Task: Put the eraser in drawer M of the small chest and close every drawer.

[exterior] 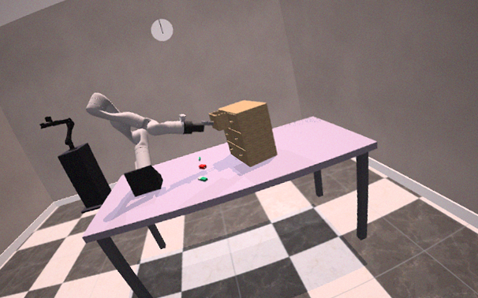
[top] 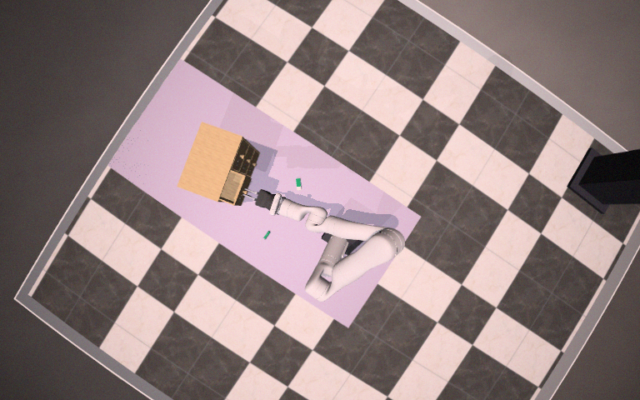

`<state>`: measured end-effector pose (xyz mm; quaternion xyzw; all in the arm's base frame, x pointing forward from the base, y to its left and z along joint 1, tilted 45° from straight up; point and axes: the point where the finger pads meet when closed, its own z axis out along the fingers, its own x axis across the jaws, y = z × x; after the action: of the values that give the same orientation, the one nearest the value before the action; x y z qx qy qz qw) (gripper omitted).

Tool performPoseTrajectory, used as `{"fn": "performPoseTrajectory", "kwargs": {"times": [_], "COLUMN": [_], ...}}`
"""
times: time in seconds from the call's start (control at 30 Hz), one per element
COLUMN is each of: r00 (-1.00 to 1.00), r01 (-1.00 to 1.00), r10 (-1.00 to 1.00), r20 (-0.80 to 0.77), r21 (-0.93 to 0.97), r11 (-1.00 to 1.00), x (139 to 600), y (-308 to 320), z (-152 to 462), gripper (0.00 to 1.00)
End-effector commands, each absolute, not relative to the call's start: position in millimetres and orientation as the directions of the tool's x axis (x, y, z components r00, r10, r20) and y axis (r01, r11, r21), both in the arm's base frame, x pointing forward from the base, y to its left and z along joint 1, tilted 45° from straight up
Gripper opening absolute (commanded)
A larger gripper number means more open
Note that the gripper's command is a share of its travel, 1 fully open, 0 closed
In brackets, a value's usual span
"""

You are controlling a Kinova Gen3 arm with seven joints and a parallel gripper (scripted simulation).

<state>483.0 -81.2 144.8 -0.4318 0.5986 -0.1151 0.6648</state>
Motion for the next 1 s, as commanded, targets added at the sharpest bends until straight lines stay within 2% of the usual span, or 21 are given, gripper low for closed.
{"fn": "performPoseTrajectory", "kwargs": {"times": [0.0, 0.03, 0.07, 0.17, 0.2, 0.53, 0.97], "r00": [0.26, 0.26, 0.26, 0.26, 0.26, 0.26, 0.26], "r01": [-0.369, -0.369, -0.369, -0.369, -0.369, -0.369, -0.369], "r10": [-0.667, -0.667, -0.667, -0.667, -0.667, -0.667, -0.667], "r20": [-0.698, -0.698, -0.698, -0.698, -0.698, -0.698, -0.698], "r21": [-0.711, -0.711, -0.711, -0.711, -0.711, -0.711, -0.71], "r11": [0.599, 0.599, 0.599, 0.599, 0.599, 0.599, 0.599], "x": [480, 480, 480, 480, 480, 479, 439], "y": [-79, -79, -79, -79, -79, -79, -88], "z": [145, 145, 145, 145, 145, 144, 138], "gripper": [0.49, 0.49, 0.55, 0.61, 0.67, 0.67, 0.67]}}
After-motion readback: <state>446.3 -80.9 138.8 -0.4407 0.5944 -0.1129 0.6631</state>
